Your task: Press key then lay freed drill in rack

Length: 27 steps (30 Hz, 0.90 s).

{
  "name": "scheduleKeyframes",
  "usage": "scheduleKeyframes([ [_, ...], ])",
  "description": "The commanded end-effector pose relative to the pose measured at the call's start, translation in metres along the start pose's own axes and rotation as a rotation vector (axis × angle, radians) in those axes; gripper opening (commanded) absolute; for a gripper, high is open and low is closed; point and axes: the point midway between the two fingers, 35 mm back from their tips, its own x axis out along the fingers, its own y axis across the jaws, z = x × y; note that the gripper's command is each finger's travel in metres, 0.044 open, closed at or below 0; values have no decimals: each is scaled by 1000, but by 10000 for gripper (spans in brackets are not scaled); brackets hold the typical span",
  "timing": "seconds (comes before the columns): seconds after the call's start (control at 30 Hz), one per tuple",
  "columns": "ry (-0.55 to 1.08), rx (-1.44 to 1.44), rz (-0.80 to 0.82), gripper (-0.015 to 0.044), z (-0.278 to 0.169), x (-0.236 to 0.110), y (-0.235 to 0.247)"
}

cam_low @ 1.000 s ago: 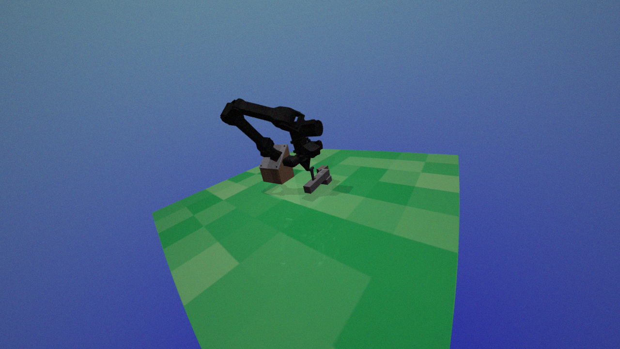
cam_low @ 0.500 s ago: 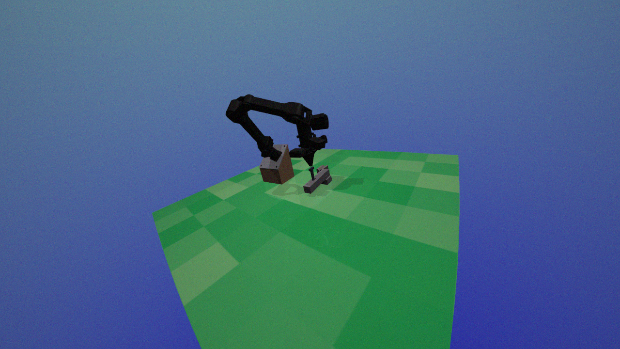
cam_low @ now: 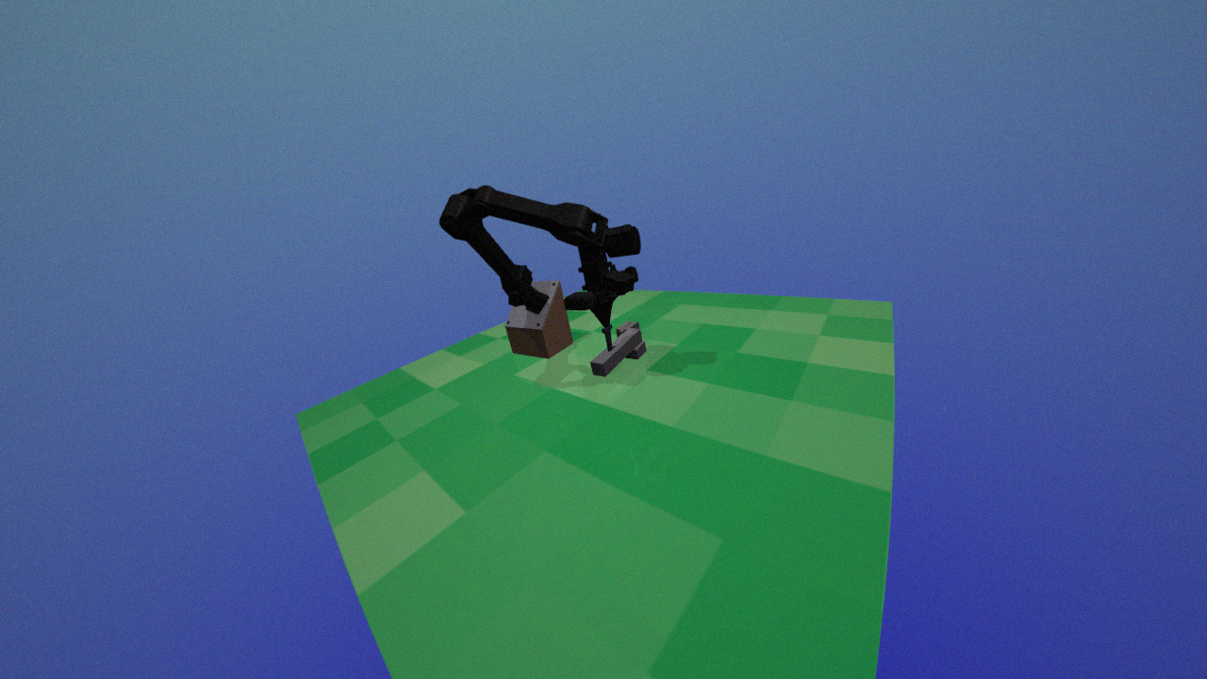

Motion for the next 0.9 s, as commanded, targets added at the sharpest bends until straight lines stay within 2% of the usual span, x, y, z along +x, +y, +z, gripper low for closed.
scheduleKeyframes([
  [0.0,12,-5,-6,0,0,6,0],
  [0.87,12,-5,-6,0,-5,14,0],
])
